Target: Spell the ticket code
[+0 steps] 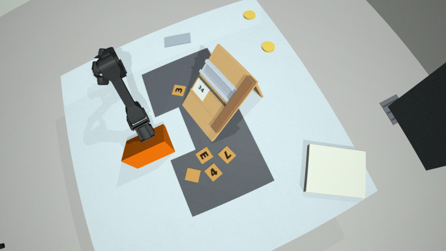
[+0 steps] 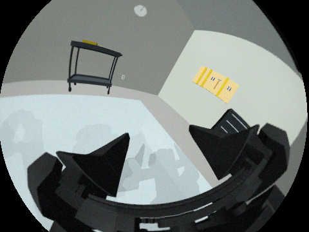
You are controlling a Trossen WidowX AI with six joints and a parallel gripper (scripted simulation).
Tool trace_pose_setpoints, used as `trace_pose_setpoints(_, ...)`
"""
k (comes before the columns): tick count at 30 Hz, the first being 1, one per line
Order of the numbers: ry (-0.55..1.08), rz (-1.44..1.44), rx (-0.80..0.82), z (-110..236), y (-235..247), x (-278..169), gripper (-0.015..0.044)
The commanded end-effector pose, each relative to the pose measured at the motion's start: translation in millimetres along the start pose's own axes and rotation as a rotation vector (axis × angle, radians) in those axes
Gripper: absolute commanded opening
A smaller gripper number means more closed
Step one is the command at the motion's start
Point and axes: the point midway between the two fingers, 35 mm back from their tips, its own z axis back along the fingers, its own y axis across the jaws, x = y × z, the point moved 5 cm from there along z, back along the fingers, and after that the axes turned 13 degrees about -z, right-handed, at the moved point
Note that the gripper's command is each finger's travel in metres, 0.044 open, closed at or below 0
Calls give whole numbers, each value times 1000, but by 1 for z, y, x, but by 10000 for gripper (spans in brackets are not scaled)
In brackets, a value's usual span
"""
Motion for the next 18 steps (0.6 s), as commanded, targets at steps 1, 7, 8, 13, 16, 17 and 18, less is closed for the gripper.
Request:
trace_pose_setpoints(1, 114, -42, -46, 17, -23, -24, 440)
trace_pose_setpoints(7, 314, -124, -155, 59, -61, -62, 440)
trace_pose_setpoints(8, 346, -138, -176, 67, -67, -67, 440)
trace_pose_setpoints(13, 498, -213, -292, 111, -95, -89, 440)
trace_pose_setpoints(16, 581, -258, -370, 140, -109, -98, 440)
trace_pose_setpoints(17, 608, -274, -397, 150, -114, -101, 440)
trace_pose_setpoints(18, 634, -290, -425, 160, -118, -103, 440)
